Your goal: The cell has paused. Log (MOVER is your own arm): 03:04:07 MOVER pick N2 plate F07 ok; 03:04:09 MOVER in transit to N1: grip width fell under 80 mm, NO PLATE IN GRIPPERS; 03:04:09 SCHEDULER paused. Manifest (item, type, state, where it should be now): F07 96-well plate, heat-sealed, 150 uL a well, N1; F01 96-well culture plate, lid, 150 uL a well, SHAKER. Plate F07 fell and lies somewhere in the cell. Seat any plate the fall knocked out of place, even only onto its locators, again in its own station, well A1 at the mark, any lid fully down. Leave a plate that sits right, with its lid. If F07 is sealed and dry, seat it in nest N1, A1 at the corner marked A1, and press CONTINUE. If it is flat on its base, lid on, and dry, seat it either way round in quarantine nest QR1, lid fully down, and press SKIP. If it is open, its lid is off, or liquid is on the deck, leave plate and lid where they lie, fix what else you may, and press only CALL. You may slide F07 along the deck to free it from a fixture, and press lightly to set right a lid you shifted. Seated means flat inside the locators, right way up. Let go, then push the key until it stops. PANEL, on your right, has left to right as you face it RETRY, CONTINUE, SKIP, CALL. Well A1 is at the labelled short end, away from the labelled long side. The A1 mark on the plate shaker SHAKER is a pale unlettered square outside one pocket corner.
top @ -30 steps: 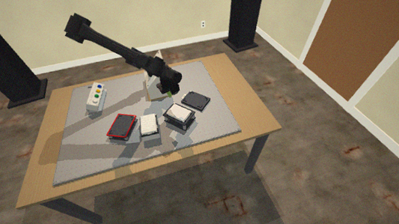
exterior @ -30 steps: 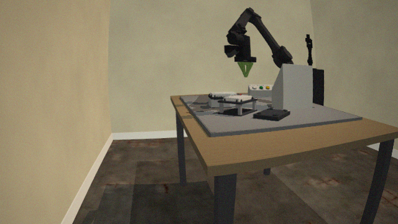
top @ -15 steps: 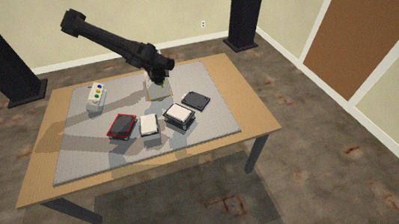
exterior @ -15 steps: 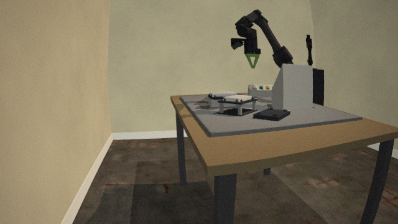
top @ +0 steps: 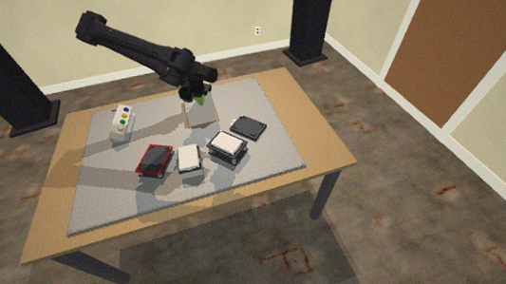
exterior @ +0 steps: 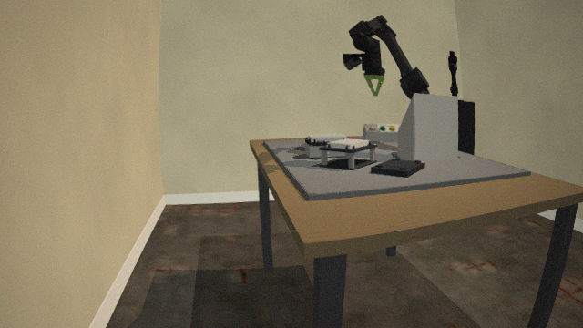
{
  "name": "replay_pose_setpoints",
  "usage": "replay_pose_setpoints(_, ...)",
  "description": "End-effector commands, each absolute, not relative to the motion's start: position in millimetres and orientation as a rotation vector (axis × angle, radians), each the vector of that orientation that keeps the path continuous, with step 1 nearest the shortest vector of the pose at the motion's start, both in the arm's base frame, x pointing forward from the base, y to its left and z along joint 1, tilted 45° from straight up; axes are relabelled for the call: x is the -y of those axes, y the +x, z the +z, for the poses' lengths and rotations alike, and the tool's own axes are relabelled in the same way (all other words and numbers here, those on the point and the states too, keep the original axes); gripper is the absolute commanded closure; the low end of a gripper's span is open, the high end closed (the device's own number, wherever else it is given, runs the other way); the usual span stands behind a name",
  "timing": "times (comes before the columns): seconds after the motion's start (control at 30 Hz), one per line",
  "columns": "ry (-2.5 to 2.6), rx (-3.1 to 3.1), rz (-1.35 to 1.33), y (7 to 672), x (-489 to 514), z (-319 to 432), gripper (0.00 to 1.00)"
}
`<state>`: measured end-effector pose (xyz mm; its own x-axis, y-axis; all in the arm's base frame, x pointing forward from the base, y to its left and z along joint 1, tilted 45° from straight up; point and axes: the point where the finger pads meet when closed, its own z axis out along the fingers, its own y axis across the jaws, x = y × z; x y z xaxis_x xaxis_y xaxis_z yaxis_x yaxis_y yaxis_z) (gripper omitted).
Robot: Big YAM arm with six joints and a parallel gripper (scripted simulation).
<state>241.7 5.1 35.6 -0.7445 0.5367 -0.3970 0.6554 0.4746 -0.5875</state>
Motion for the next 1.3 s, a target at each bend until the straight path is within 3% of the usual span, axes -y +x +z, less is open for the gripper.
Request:
replay_pose_setpoints(0.0,1.261,-2.387,-1.027,250.7,-11.0,39.6,1.0)
replay_pose_setpoints(0.9,1.917,-1.644,-0.812,241.6,-5.2,35.7,1.0)
replay_pose_setpoints(1.27,1.924,-1.633,-0.805,241.6,-5.2,35.7,1.0)
